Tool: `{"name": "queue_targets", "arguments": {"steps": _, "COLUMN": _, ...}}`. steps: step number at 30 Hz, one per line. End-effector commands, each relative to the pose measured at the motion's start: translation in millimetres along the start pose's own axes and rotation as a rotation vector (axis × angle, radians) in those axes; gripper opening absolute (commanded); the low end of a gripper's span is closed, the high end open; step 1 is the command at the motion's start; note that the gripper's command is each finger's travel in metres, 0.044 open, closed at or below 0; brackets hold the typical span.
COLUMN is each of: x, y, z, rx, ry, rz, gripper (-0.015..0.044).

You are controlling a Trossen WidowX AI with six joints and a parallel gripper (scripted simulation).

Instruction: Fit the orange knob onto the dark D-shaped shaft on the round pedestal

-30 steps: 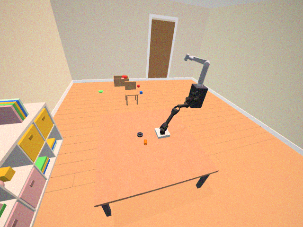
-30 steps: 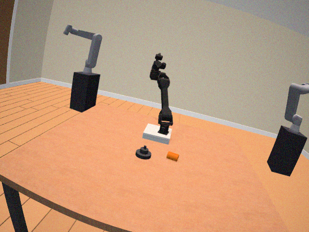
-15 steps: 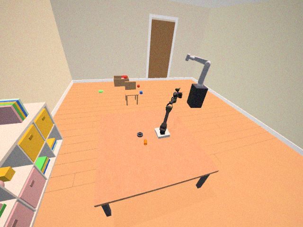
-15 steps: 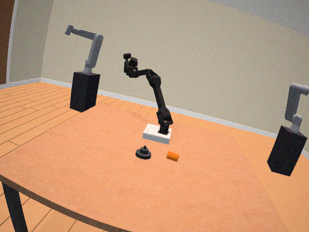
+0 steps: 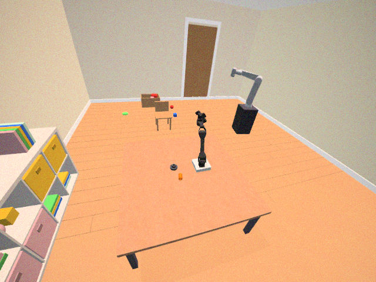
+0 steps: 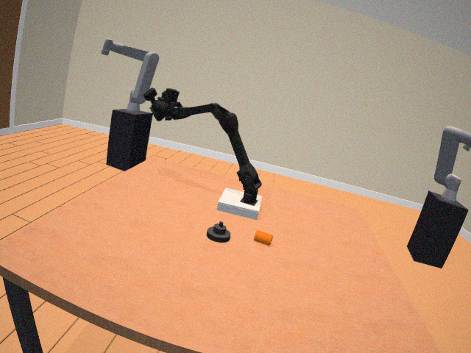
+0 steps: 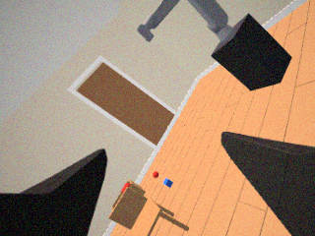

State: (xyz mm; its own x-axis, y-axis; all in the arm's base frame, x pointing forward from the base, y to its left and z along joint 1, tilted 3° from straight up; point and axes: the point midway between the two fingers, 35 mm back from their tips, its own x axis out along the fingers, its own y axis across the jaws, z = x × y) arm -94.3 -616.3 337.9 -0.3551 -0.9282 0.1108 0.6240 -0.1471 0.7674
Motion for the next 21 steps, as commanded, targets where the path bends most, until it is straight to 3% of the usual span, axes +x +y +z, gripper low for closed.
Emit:
{"name": "queue_targets", "arguments": {"steps": 1, "x": -26, "y": 32, "z": -62, "rx": -0.105, "ry": 0.148, "rz": 0.015, "gripper": 0.0440}}
{"name": "queue_targets", "arguments": {"steps": 11, "x": -131, "y": 100, "z": -208, "rx": -0.397, "ry": 0.513, "rz": 0.124, "gripper": 0.0440}}
{"name": "queue_targets", "arguments": {"steps": 21, "x": -286, "y": 144, "z": -312, "rx": -0.752, "ry": 0.838, "rz": 0.340, "gripper": 0.0440}}
